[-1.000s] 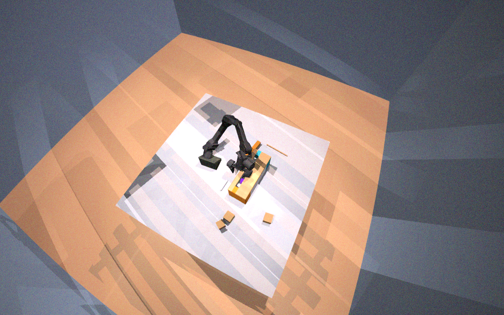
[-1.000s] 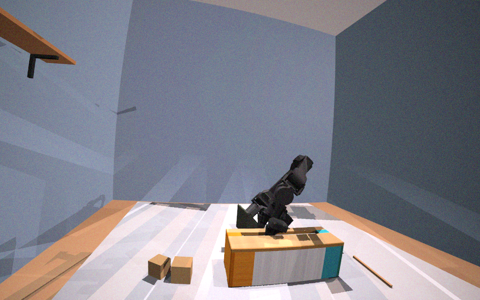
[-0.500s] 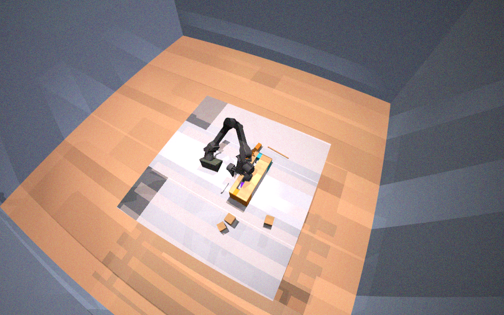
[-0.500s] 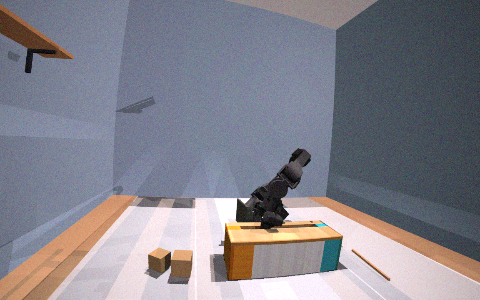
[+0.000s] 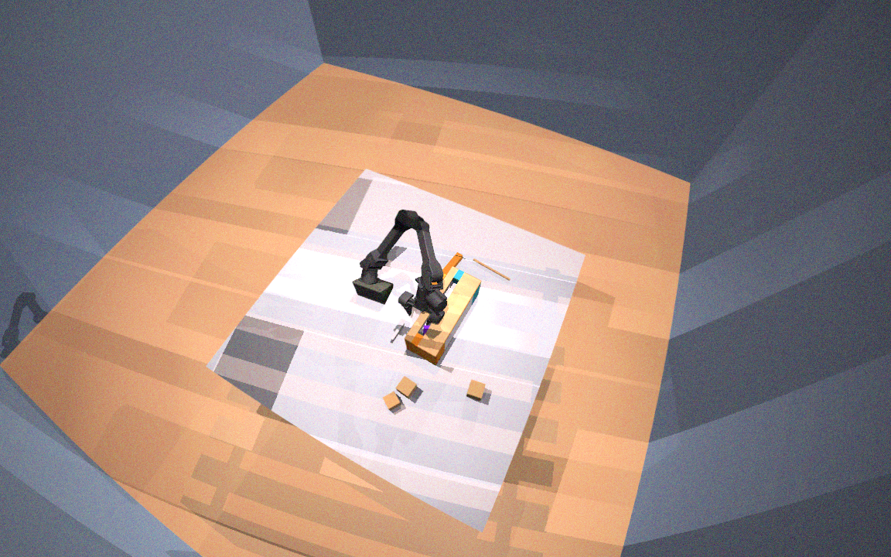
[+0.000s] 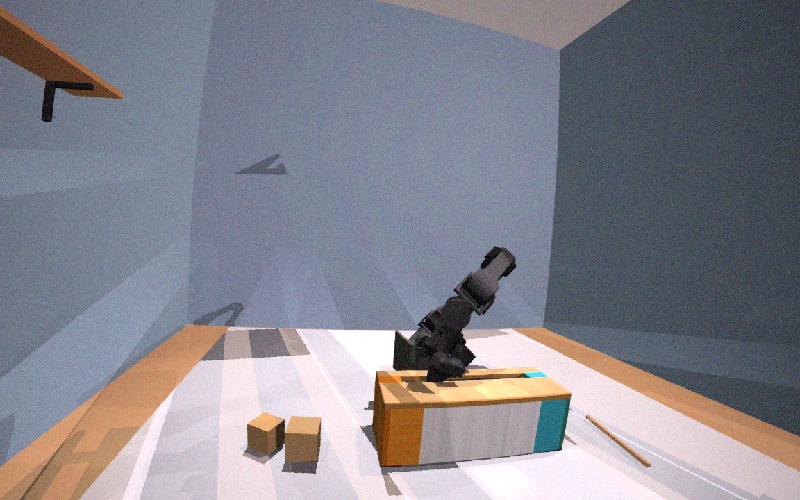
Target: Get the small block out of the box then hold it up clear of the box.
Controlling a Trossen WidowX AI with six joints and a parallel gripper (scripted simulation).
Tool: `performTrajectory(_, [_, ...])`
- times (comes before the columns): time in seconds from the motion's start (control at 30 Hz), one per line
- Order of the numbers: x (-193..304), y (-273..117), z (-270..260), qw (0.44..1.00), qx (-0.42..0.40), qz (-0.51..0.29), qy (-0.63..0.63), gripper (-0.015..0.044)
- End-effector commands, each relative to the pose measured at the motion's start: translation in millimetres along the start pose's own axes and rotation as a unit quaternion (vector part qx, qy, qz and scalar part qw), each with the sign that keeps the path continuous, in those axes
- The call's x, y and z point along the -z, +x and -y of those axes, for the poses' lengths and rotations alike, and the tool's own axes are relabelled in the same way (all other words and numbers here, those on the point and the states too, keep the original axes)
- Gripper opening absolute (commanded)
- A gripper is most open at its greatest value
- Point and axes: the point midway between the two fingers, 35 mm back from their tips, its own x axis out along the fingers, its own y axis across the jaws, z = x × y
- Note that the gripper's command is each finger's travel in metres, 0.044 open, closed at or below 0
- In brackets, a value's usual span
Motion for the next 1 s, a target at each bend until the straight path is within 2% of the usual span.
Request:
performTrajectory(0.0, [5.6, 4.1, -0.2, 1.000, -0.003, -0.001, -0.002, 0.0400])
performTrajectory(0.97, [33.2, 13.7, -0.3, 1.000, -0.003, -0.002, -0.002, 0.0400])
